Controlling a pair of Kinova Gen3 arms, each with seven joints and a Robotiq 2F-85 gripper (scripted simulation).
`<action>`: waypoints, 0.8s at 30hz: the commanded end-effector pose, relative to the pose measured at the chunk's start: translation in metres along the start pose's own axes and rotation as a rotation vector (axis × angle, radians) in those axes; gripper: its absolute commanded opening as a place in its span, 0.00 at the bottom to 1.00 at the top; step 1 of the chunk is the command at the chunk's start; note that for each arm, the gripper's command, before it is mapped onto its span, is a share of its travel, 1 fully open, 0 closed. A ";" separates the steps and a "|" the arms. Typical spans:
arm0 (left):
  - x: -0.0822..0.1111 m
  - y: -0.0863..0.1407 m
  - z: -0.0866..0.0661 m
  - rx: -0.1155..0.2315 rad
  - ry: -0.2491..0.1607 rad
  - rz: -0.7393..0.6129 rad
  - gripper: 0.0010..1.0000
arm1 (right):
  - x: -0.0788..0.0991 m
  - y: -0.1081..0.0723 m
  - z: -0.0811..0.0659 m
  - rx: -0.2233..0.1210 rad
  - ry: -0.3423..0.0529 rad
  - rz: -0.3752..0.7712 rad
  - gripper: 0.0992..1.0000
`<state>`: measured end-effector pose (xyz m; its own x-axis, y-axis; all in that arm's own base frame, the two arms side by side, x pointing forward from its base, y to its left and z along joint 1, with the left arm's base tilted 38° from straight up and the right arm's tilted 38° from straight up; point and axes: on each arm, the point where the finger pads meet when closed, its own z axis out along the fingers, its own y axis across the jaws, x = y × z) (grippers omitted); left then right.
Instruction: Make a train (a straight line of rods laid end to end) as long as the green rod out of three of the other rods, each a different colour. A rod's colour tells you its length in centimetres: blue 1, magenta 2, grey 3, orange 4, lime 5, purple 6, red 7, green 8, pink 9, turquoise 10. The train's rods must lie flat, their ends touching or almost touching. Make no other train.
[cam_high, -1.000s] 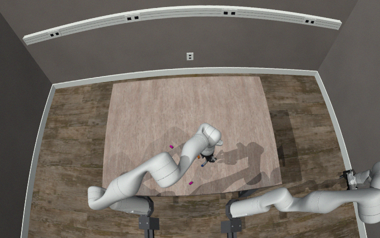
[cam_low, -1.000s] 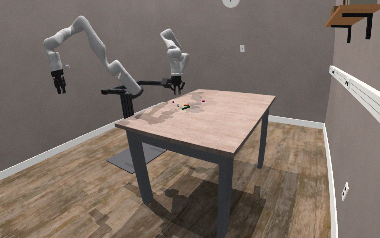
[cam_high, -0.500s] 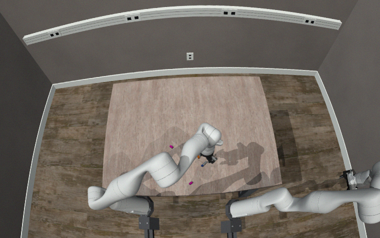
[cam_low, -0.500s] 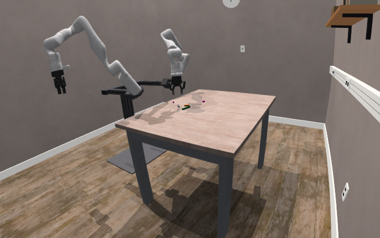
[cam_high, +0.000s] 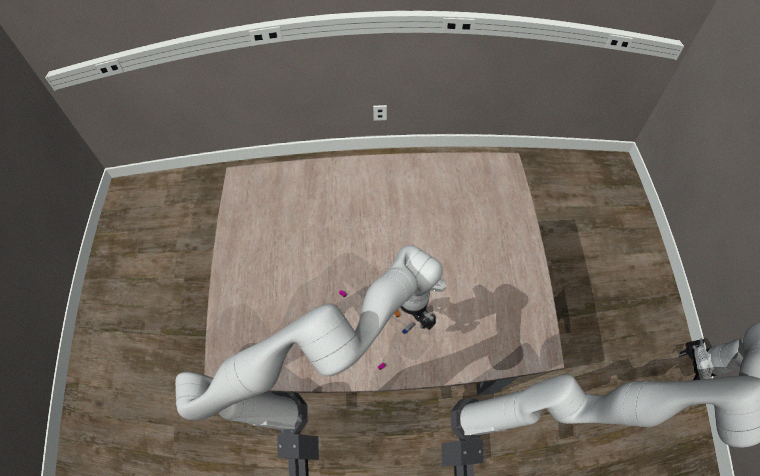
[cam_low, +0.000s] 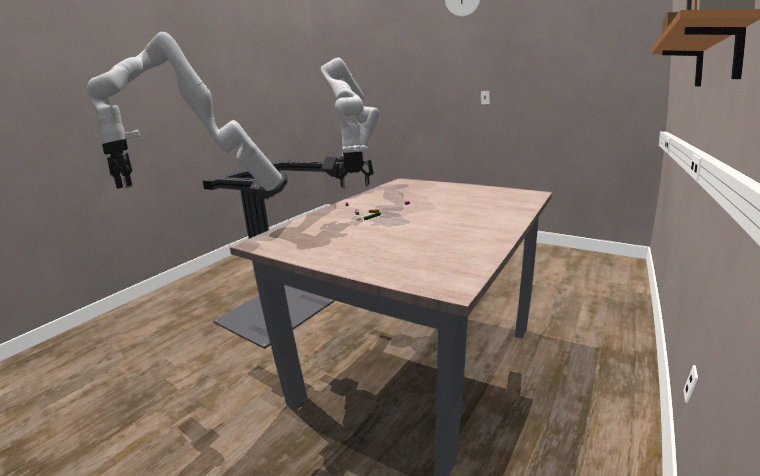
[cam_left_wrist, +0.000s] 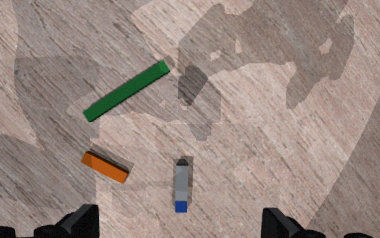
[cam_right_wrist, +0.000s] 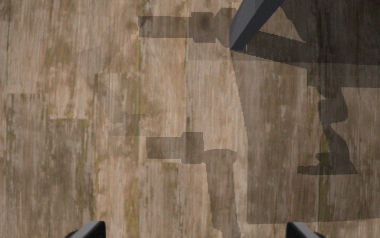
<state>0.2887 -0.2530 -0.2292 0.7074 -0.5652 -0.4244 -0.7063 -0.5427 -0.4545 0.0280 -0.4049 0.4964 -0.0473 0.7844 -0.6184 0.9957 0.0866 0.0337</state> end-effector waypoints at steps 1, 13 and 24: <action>0.001 -0.001 -0.001 -0.001 0.001 -0.016 1.00 | 0.000 0.000 -0.001 -0.001 -0.001 0.000 1.00; 0.002 -0.017 0.007 0.000 -0.005 -0.288 1.00 | 0.000 0.000 -0.001 -0.001 -0.001 0.000 1.00; 0.007 -0.046 0.018 0.001 -0.006 -0.792 1.00 | 0.000 0.000 -0.001 -0.001 -0.001 0.000 1.00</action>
<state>0.3202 -0.2237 -0.2266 0.9933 -0.1015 -0.0555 -0.1140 -0.7773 -0.6187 0.0280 -0.4049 0.4964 -0.0473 0.7844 -0.6184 0.9957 0.0866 0.0337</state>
